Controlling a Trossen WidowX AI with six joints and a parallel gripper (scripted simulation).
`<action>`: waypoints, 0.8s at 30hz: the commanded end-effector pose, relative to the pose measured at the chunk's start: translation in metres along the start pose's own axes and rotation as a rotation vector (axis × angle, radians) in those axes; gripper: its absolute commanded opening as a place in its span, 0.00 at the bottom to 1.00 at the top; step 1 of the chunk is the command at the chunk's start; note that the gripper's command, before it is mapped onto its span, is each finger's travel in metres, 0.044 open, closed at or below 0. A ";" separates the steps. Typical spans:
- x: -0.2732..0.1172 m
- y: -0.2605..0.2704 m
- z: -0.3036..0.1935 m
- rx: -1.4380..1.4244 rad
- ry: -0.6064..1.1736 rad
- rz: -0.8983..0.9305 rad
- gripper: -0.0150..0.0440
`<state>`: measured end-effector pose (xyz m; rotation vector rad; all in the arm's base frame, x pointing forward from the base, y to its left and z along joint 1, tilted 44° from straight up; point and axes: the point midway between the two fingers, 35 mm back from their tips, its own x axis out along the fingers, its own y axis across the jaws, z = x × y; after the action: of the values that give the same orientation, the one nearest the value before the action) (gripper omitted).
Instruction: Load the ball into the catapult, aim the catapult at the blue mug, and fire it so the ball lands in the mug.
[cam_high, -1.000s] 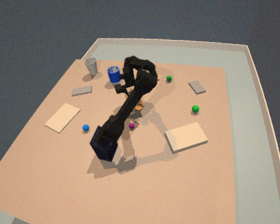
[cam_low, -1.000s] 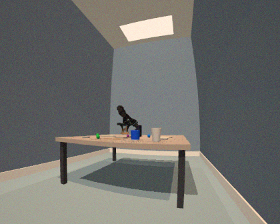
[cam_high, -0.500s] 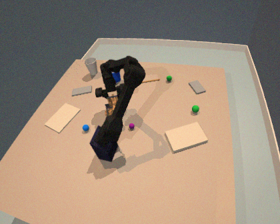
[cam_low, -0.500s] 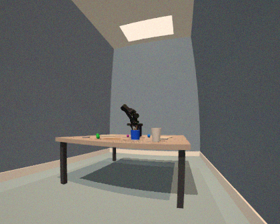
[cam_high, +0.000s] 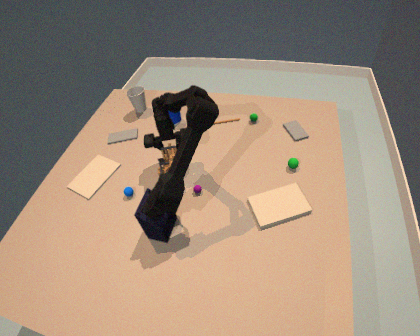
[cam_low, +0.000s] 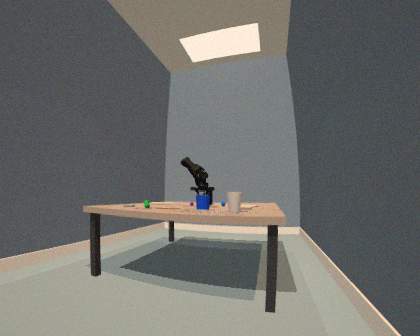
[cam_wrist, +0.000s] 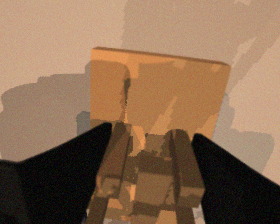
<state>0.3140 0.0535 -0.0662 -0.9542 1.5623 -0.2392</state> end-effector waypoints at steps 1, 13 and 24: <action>0.004 0.000 0.001 -0.005 -0.008 -0.004 0.25; 0.024 0.000 0.000 -0.006 -0.008 -0.006 0.25; 0.027 0.000 -0.001 -0.001 -0.001 -0.001 0.30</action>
<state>0.3152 0.0338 -0.0860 -0.9572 1.5616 -0.2381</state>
